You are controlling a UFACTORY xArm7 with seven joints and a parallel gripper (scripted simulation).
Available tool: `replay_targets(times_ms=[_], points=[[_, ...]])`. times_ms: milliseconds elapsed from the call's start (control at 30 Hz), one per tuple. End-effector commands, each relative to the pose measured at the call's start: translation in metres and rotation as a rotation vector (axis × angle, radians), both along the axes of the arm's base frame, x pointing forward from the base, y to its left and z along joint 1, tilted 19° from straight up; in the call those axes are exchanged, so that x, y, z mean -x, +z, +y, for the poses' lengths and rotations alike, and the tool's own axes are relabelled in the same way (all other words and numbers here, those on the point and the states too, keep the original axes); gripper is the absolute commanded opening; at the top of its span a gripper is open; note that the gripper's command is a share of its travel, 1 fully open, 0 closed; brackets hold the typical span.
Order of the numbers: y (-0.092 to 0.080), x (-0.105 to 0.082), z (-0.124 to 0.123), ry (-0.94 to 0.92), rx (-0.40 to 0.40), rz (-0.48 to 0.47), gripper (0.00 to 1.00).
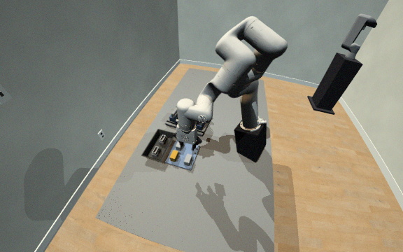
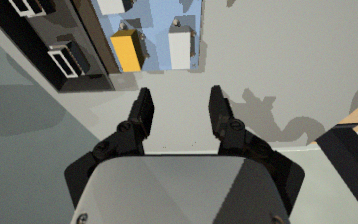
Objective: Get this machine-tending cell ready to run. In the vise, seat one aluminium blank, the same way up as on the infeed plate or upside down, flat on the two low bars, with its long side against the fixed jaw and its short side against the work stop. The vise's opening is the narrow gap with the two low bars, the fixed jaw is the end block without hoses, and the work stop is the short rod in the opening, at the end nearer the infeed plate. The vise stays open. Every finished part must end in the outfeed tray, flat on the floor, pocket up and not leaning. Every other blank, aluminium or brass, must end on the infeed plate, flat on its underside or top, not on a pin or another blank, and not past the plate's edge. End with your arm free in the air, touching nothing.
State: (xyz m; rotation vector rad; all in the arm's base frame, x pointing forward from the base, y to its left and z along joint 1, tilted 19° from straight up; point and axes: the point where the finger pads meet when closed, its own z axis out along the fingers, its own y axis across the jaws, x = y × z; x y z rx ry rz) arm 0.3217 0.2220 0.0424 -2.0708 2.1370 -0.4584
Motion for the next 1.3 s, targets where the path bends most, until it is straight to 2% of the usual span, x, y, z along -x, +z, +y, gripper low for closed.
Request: replay_targets(times_ms=[0,67,567,633,967,1267], points=[[-0.013,-0.006,0.000,0.001,-0.002,-0.002,0.69],[-0.013,-0.006,0.000,0.001,-0.002,-0.002,0.69],[-0.070,-0.024,-0.007,0.001,-0.002,-0.002,0.69],[-0.070,-0.024,-0.007,0.001,-0.002,-0.002,0.69],[-0.094,-0.032,-0.011,0.001,-0.002,-0.002,0.69],[-0.099,-0.034,-0.011,0.001,-0.002,-0.002,0.69]])
